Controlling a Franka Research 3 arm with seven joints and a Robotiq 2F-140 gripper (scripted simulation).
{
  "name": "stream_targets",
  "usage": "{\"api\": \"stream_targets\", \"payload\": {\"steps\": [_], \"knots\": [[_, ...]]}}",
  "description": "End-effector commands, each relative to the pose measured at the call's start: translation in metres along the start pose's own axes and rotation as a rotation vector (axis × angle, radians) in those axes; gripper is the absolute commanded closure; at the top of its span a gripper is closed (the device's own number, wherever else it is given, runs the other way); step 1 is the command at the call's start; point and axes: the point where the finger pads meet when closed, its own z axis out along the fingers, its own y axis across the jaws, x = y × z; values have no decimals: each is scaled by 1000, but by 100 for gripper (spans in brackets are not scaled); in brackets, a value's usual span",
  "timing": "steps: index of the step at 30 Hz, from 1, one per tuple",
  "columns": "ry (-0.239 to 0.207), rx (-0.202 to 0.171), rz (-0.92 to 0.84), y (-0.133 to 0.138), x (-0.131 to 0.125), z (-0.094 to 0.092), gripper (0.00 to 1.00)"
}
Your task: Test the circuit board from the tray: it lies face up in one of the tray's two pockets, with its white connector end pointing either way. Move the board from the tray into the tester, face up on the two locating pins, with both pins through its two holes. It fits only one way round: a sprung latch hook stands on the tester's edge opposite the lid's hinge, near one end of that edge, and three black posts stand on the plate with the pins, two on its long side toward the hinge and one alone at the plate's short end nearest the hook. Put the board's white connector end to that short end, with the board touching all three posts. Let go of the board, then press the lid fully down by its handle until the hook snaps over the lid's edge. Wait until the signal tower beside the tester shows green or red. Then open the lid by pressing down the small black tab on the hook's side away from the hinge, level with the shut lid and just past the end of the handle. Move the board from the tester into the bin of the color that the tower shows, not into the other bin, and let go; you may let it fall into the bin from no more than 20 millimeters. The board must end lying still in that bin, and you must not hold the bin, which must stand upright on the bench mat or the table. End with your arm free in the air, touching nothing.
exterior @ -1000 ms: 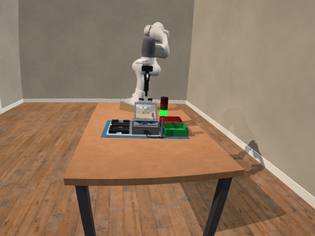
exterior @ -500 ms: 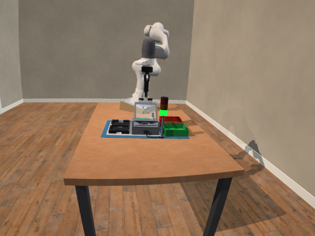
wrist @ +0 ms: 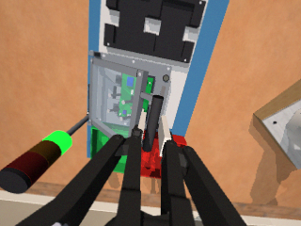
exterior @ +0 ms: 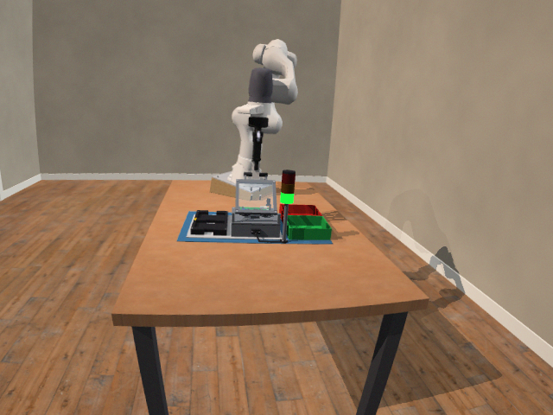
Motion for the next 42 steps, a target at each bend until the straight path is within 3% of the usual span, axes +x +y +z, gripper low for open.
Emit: {"api": "stream_targets", "payload": {"steps": [1,4,5,42], "knots": [[-2,3,1,-1,-1,0,84],[-2,3,1,-1,-1,0,84],[-2,3,1,-1,-1,0,100],[-2,3,1,-1,-1,0,100]]}}
